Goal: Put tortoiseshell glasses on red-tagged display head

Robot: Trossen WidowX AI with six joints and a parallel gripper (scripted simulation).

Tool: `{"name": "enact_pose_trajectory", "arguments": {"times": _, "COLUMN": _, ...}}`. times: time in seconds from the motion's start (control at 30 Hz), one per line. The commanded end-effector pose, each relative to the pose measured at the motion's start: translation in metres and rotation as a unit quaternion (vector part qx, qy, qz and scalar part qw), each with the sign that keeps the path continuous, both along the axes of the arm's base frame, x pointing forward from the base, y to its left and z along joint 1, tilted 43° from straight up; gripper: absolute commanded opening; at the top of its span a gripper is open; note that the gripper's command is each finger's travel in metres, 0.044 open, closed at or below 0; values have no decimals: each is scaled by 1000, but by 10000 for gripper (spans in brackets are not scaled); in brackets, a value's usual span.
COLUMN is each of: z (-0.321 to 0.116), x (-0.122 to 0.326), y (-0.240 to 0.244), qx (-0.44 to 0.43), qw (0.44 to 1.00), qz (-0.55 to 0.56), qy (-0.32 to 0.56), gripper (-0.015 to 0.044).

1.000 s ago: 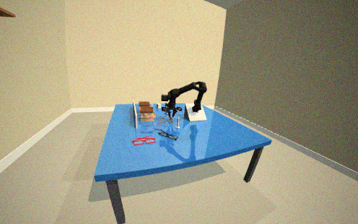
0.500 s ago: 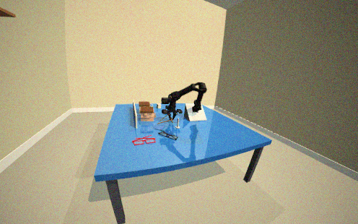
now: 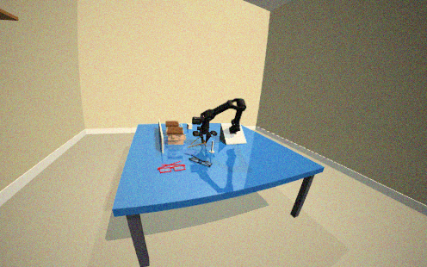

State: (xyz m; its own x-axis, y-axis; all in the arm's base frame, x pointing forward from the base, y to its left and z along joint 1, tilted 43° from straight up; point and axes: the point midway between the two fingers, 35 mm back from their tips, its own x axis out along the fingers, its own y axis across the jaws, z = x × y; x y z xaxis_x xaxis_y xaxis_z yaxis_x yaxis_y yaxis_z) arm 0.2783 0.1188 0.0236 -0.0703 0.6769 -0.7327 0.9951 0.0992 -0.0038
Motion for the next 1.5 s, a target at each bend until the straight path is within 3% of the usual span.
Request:
{"name": "enact_pose_trajectory", "arguments": {"times": 0.0, "z": 0, "x": 0, "y": 0, "qx": 0, "qw": 1000, "qz": 0, "qy": 0, "gripper": 61}}
{"name": "enact_pose_trajectory", "arguments": {"times": 0.3, "z": 0, "x": 0, "y": 0, "qx": 0, "qw": 1000, "qz": 0, "qy": 0, "gripper": 1}}
{"name": "enact_pose_trajectory", "arguments": {"times": 0.6, "z": 6, "x": 2, "y": -7, "qx": -1, "qw": 1000, "qz": 0, "qy": 0, "gripper": 0}}
{"name": "enact_pose_trajectory", "arguments": {"times": 1.13, "z": 71, "x": 14, "y": -67, "qx": 0, "qw": 1000, "qz": -2, "qy": 0, "gripper": 0}}
{"name": "enact_pose_trajectory", "arguments": {"times": 1.47, "z": 83, "x": 15, "y": -61, "qx": -2, "qw": 1000, "qz": -2, "qy": 0, "gripper": 0}}
